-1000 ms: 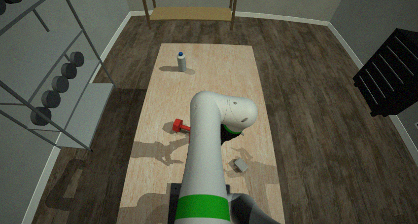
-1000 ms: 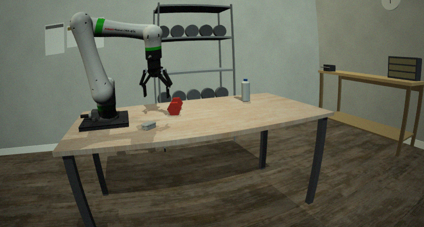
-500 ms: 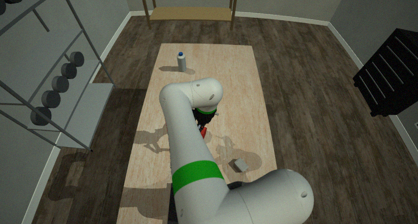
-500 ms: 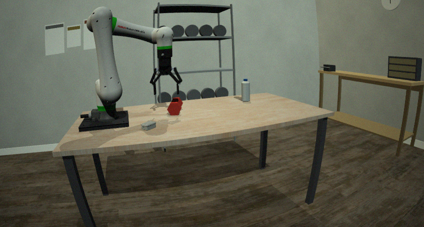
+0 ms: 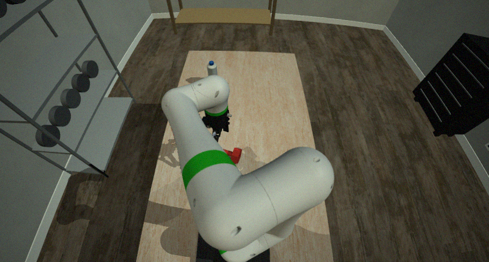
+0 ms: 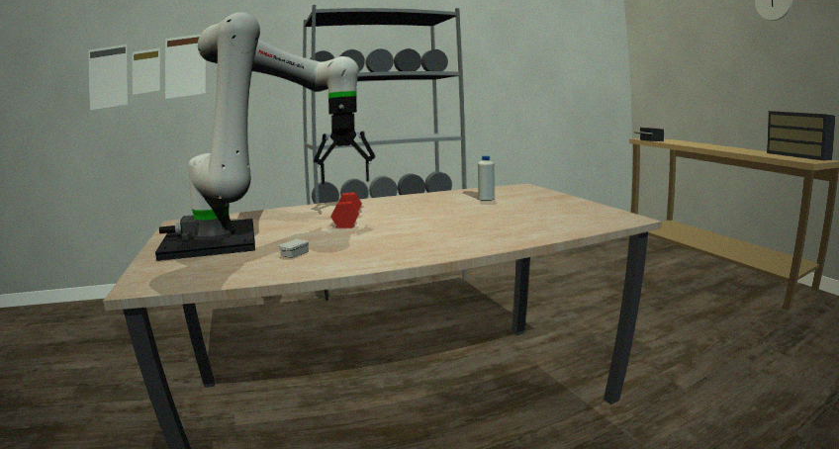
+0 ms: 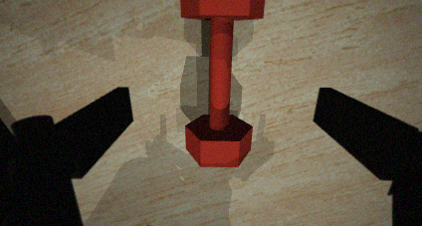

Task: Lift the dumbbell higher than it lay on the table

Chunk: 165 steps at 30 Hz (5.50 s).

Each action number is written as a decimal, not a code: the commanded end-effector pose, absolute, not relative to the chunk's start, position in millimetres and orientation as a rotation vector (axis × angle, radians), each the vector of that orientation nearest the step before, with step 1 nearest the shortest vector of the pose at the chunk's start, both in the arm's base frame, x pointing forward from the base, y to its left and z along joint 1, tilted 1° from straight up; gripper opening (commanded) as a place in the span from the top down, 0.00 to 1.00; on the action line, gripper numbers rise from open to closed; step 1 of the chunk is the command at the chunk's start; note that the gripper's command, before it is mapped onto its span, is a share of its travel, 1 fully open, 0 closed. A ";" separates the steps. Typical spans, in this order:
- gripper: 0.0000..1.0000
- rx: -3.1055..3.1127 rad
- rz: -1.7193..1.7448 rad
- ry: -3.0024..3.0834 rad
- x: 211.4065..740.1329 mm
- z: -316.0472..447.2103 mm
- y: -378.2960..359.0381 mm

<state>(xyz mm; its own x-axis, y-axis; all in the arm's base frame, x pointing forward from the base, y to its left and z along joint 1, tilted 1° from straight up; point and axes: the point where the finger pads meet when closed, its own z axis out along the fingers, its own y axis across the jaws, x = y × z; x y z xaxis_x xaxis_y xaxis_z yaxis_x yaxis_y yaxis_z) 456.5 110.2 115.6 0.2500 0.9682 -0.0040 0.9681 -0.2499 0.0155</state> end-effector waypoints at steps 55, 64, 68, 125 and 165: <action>0.90 2.469 0.007 1.916 460.1 16.1 110.1; 0.90 2.469 0.007 1.916 460.1 16.1 110.1; 0.90 2.469 0.007 1.916 460.1 16.1 110.1; 0.90 2.469 0.008 1.916 458.3 66.5 110.3; 0.90 2.469 0.008 1.916 457.2 125.5 110.7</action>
